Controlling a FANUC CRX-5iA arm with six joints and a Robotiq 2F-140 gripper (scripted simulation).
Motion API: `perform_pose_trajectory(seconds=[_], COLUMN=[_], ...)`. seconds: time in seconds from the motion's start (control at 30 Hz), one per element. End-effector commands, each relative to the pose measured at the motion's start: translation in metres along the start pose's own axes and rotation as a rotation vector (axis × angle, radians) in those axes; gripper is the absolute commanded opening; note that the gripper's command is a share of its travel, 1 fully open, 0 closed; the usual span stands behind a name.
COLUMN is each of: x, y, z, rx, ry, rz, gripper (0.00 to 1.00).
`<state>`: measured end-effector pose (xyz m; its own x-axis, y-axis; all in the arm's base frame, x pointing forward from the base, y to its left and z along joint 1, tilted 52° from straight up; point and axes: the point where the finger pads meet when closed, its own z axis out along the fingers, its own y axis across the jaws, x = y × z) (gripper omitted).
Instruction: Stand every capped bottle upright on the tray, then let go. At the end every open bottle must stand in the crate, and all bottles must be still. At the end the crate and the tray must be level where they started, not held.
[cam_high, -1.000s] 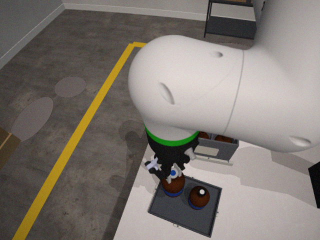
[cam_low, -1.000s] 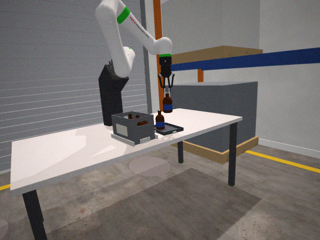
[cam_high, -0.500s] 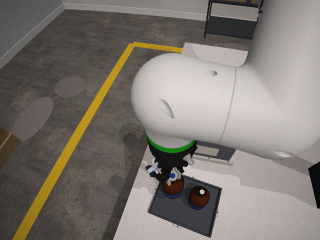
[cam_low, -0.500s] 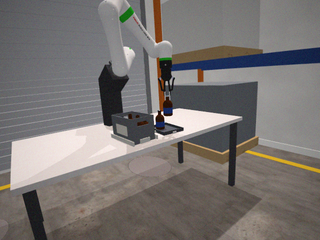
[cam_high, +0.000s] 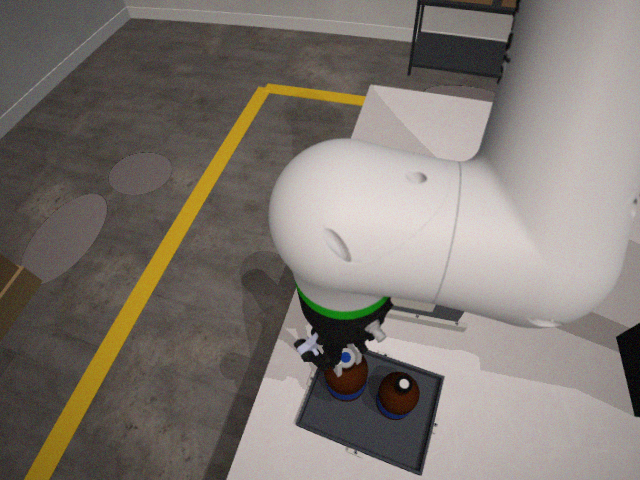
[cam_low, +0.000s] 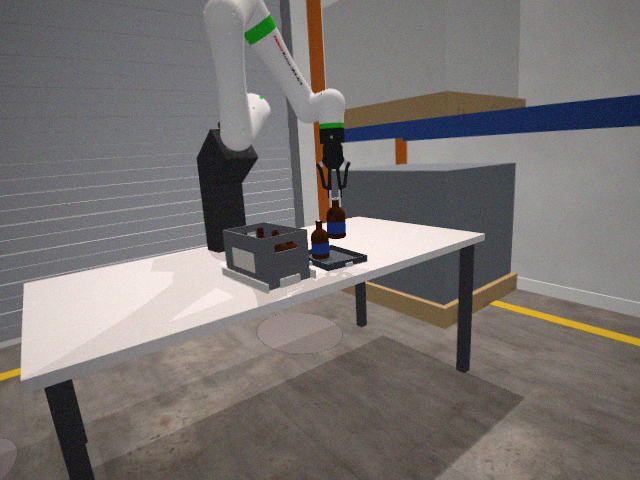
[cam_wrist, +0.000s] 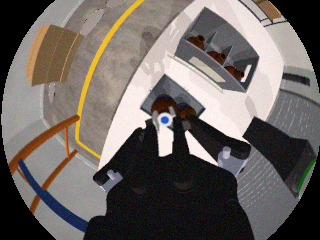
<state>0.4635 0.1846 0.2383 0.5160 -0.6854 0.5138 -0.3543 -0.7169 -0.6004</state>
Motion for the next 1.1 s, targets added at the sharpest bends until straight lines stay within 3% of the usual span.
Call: perform_pose_trajectory(seconds=[0.0, 1.07], x=[0.0, 0.001], y=[0.0, -0.001], z=[0.002, 0.057], rx=[0.0, 0.002], ry=[0.0, 0.001], rz=[0.0, 0.0], gripper=[0.0, 0.0])
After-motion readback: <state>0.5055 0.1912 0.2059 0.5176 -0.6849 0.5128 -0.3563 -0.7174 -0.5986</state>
